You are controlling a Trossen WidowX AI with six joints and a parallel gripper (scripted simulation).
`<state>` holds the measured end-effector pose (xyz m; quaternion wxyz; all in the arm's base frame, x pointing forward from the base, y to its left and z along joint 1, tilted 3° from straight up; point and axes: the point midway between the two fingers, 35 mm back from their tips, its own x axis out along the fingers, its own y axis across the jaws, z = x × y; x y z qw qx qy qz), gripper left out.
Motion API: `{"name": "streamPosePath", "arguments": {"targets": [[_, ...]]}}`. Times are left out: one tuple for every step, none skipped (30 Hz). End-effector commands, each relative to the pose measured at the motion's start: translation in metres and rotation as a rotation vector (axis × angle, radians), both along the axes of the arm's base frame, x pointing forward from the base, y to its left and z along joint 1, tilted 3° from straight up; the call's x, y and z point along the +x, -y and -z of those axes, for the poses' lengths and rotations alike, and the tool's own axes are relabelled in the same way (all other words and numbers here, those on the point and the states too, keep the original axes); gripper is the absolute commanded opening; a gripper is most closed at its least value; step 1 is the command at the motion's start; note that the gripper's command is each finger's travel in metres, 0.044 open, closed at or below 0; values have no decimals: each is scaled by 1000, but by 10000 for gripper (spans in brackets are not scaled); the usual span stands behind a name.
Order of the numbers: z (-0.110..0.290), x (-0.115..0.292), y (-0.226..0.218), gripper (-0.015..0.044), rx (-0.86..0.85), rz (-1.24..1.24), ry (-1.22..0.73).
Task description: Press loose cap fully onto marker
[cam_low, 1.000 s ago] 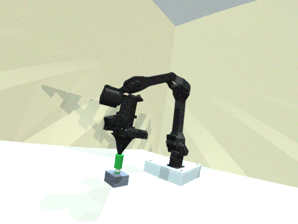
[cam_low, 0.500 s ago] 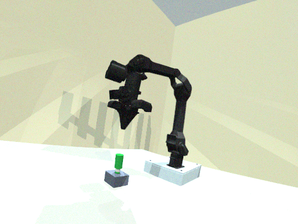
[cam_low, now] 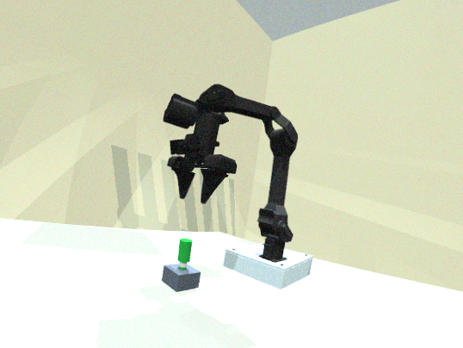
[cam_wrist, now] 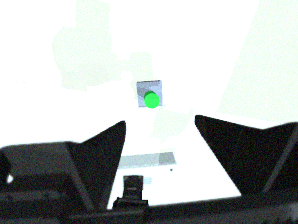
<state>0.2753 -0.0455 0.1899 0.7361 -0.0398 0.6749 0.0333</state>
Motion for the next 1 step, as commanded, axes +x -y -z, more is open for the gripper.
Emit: {"name": "streamPosePath", "arguments": {"targets": [[0, 0, 0, 440, 0, -3, -2]]}}
